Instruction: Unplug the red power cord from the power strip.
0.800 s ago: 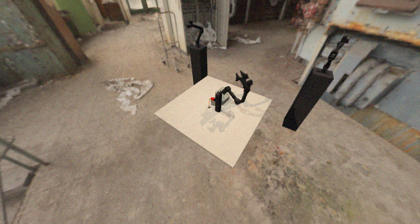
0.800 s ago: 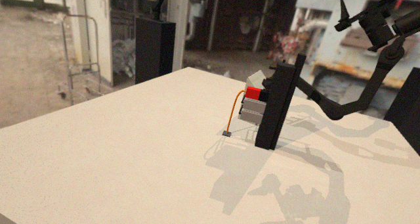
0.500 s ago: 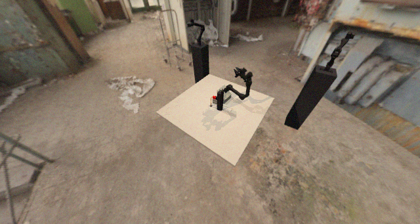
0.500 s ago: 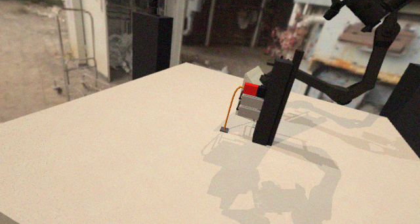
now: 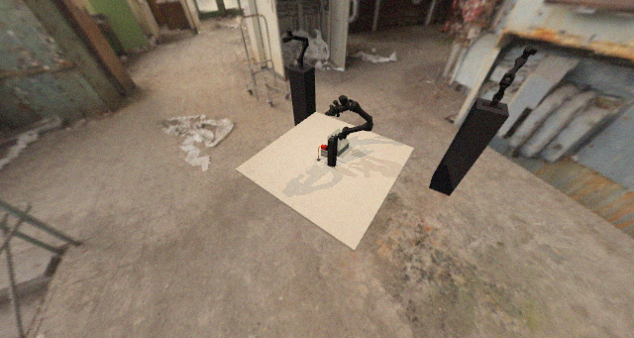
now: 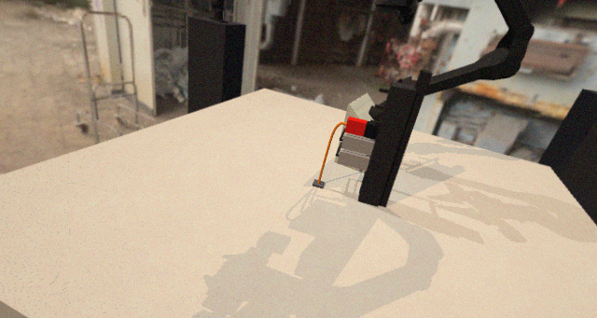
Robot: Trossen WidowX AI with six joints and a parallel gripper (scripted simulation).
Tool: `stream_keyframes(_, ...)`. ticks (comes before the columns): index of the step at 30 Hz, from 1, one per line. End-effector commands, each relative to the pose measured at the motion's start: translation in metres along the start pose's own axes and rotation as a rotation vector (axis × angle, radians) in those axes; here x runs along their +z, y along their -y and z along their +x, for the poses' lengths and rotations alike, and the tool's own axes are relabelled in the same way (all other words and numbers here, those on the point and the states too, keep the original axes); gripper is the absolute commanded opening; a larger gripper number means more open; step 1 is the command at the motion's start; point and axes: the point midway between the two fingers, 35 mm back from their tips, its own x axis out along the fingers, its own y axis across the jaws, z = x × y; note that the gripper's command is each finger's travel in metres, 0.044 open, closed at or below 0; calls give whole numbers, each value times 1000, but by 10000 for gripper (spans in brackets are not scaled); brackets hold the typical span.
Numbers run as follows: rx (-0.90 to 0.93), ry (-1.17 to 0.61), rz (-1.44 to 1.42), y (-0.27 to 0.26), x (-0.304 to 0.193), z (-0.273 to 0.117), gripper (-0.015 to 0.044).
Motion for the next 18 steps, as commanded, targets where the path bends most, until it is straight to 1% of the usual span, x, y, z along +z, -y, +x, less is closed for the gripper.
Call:
stream_keyframes(1,-144,-234,-132,5,-40,56,160)
stream_keyframes(7,-326,-518,-254,23,-94,113,160)
stream_keyframes(14,-582,-878,-370,68,-174,168,160)
stream_keyframes(16,-632,-940,-386,78,-188,176,160)
stream_keyframes(18,-639,-947,-388,80,-190,177,160)
